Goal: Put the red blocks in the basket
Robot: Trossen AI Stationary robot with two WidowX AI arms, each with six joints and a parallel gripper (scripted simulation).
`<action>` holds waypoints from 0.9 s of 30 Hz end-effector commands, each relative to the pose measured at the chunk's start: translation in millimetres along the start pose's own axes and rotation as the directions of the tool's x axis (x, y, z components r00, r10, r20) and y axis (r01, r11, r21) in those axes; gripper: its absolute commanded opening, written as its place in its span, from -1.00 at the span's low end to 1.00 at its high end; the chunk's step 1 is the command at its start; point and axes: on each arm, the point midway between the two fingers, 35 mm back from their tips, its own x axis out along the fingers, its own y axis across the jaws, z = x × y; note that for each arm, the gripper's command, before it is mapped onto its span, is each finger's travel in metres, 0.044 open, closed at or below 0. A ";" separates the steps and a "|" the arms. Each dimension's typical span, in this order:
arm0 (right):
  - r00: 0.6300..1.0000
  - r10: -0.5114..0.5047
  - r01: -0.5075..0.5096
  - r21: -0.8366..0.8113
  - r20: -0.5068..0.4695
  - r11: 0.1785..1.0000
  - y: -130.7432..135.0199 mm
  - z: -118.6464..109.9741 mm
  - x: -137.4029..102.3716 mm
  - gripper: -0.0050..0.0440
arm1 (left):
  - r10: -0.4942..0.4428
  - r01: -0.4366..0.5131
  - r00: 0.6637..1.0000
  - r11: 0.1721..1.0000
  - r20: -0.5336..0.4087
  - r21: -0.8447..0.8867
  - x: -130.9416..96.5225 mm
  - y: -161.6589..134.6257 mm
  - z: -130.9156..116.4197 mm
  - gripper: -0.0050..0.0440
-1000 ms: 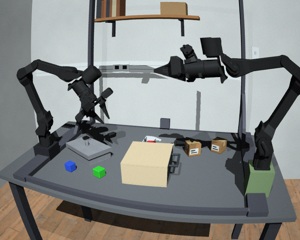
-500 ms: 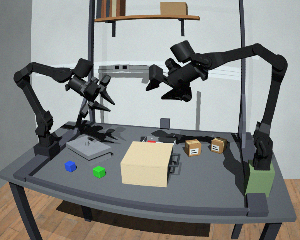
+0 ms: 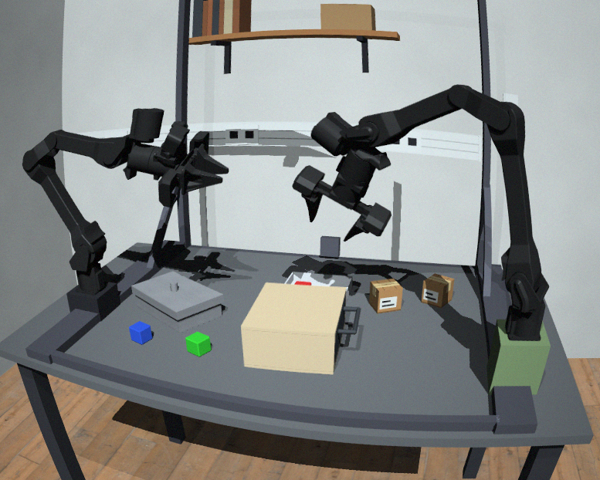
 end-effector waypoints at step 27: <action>0.956 0.073 0.038 -0.365 0.286 0.930 7.6 59.1 -28.2 -0.24 | -0.621 0.467 0.778 0.473 -0.094 0.747 103.7 -110.6 71.9 0.63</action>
